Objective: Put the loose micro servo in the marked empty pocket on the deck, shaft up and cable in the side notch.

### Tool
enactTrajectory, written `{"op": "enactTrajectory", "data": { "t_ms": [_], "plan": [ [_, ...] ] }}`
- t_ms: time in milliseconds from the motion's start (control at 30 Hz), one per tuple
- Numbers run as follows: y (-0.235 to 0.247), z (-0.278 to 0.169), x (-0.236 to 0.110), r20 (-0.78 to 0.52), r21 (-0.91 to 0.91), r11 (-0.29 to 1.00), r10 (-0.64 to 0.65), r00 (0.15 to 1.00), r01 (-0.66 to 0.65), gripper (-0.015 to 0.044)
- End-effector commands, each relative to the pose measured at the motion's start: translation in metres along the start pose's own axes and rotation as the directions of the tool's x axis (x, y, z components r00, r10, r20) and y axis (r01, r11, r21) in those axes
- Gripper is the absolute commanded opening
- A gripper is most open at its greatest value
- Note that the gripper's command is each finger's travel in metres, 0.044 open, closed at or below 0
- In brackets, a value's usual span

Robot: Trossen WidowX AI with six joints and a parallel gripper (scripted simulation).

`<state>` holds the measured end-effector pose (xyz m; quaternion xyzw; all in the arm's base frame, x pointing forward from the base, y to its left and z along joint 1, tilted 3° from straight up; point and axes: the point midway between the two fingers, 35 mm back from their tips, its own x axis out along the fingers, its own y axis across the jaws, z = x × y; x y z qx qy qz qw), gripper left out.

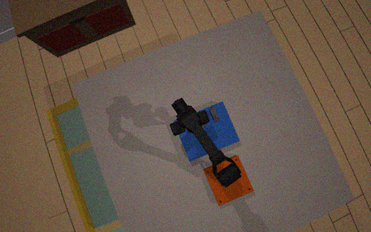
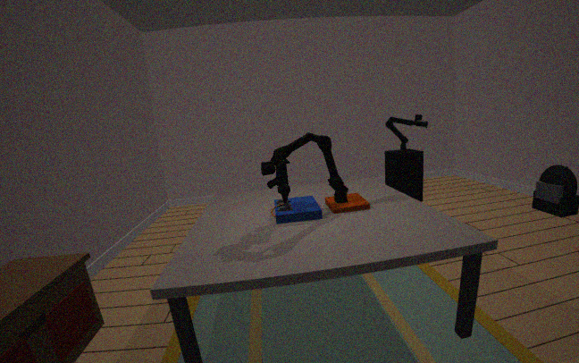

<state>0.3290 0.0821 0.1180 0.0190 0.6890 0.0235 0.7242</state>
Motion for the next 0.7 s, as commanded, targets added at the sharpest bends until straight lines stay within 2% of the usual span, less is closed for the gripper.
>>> {"op": "enactTrajectory", "data": {
  "t_ms": [0, 100, 200, 400, 667],
  "plan": [
    [0.003, -0.033, -0.026, 0.005, 0.000, 1.000, 0.001, 1.000, -0.001, 0.0371],
    [0.001, -0.073, -0.048, 0.000, 0.001, 1.000, 0.000, 1.000, 0.000, 0.0440],
    [-0.001, -0.093, -0.056, -0.002, 0.001, 1.000, -0.001, 1.000, 0.001, 0.0440],
    [-0.001, -0.092, -0.058, -0.002, 0.001, 1.000, -0.001, 1.000, 0.001, 0.0440],
    [-0.001, -0.091, -0.104, 0.013, -0.003, 1.000, 0.007, 1.000, -0.007, 0.0440]
  ]
}}
